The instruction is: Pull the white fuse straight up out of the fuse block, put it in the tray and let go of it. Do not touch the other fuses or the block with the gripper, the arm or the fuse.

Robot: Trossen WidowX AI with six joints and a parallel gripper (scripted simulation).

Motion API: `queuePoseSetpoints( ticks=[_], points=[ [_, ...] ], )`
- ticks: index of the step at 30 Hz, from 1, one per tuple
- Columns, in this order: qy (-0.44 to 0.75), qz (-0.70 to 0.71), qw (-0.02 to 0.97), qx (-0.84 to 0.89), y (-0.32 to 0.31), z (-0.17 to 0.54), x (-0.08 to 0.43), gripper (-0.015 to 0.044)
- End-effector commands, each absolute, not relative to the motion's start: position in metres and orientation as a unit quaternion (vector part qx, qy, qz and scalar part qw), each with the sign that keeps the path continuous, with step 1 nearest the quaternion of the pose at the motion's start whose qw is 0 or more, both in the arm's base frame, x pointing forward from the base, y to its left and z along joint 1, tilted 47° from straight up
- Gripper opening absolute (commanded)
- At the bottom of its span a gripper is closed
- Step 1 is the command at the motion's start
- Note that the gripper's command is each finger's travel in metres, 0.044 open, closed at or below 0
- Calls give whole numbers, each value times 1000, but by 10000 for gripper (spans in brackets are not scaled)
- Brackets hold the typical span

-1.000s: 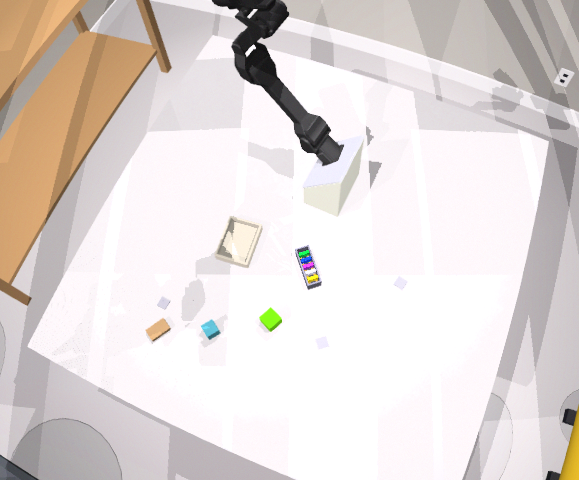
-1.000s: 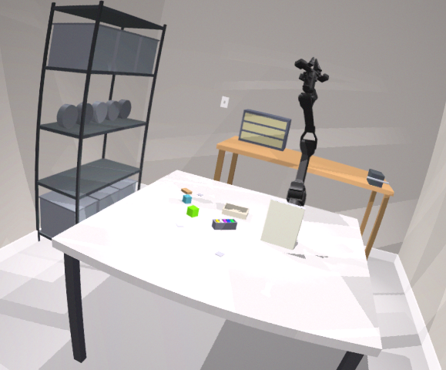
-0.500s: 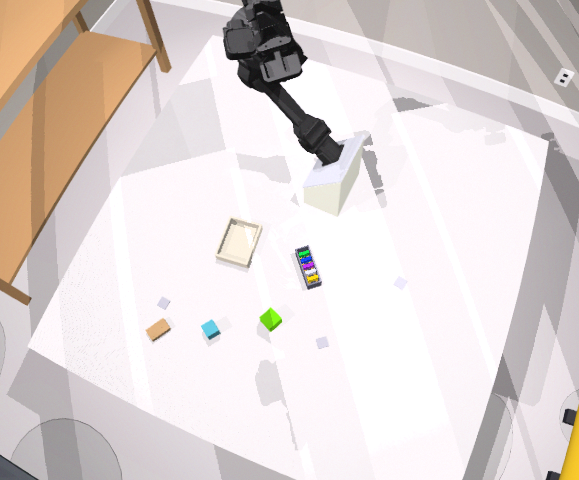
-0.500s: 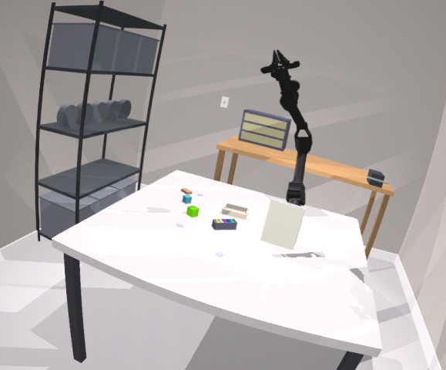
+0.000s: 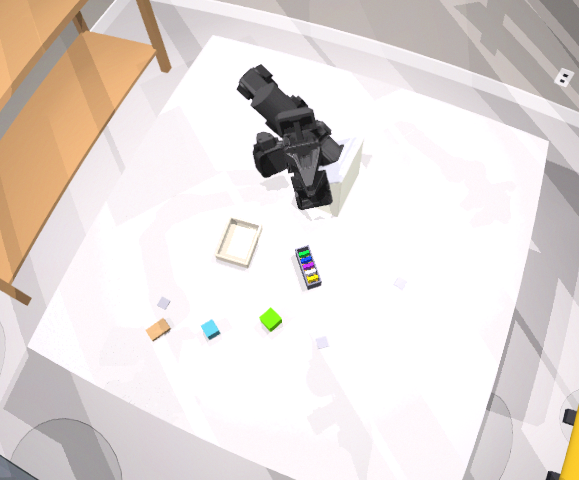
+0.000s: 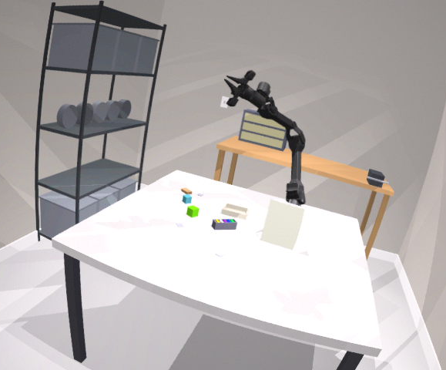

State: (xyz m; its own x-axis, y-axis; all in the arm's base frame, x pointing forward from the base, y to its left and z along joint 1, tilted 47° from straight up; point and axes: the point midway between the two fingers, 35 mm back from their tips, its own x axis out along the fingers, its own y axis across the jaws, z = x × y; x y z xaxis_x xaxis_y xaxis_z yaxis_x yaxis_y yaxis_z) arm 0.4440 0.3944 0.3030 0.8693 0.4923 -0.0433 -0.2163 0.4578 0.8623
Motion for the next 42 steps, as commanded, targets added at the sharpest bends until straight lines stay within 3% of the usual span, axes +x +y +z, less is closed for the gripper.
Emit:
queuePoseSetpoints(
  ticks=[1, 13, 24, 35, 42],
  points=[
    [184, 135, 862, 452, 366, 249, 466, 72],
    [305, -123, 881, 341, 240, 87, 487, 72],
    [398, -366, 813, 218, 101, -28, 433, 72],
    [474, -559, 678, 55, -26, -72, 324, 72],
    [478, -567, 669, 44, -33, -73, 317, 72]
  ],
)
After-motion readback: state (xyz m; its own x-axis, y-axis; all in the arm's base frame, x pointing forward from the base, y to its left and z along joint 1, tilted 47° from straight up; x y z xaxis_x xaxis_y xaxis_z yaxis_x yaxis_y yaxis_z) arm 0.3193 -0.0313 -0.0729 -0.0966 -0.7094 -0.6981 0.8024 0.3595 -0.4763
